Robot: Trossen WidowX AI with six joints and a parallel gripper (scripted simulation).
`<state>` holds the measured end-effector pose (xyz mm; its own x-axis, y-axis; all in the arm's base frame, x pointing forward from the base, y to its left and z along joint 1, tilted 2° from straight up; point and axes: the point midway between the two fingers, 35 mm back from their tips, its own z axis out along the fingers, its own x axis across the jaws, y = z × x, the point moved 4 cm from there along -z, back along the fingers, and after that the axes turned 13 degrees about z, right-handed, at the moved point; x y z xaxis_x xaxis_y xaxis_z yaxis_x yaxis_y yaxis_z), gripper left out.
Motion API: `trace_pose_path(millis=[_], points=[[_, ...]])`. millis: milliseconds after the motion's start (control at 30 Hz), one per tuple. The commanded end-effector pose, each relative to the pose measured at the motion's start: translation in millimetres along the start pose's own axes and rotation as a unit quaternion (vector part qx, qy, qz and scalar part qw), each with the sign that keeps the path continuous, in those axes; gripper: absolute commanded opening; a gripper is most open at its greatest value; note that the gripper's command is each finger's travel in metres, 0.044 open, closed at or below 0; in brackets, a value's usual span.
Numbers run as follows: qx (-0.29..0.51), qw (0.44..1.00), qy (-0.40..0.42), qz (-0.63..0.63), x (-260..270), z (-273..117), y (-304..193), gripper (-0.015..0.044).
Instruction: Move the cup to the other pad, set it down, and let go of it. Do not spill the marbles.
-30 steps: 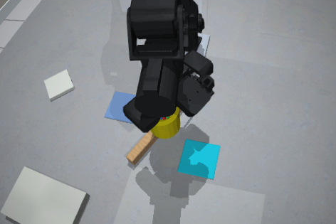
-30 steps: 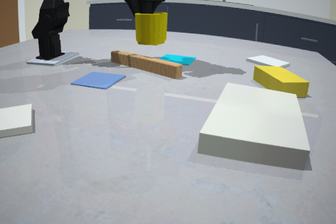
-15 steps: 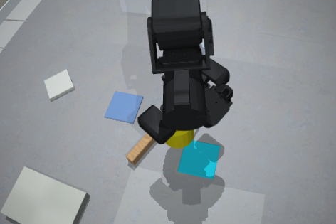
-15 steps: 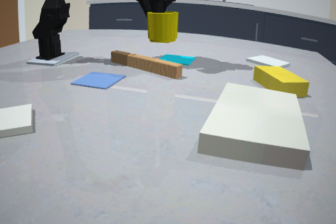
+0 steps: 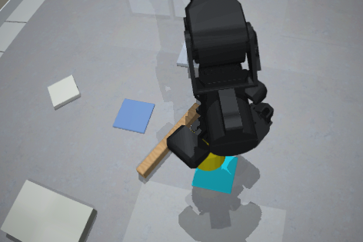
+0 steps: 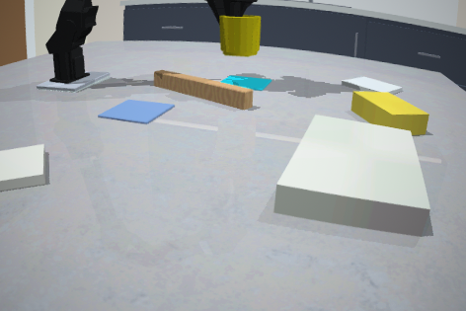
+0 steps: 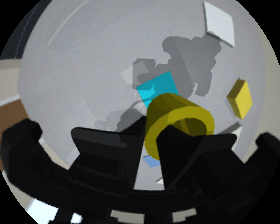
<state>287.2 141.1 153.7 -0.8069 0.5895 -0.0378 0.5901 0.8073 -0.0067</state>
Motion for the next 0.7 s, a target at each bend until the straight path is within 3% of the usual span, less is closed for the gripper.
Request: trace_pose_path(millis=[0,667], points=[[-0.001,1.000,0.000,0.001,4.2,-0.9,9.8,0.0000],[-0.001,1.000,0.000,0.001,6.0,18.7,15.0,0.0000]])
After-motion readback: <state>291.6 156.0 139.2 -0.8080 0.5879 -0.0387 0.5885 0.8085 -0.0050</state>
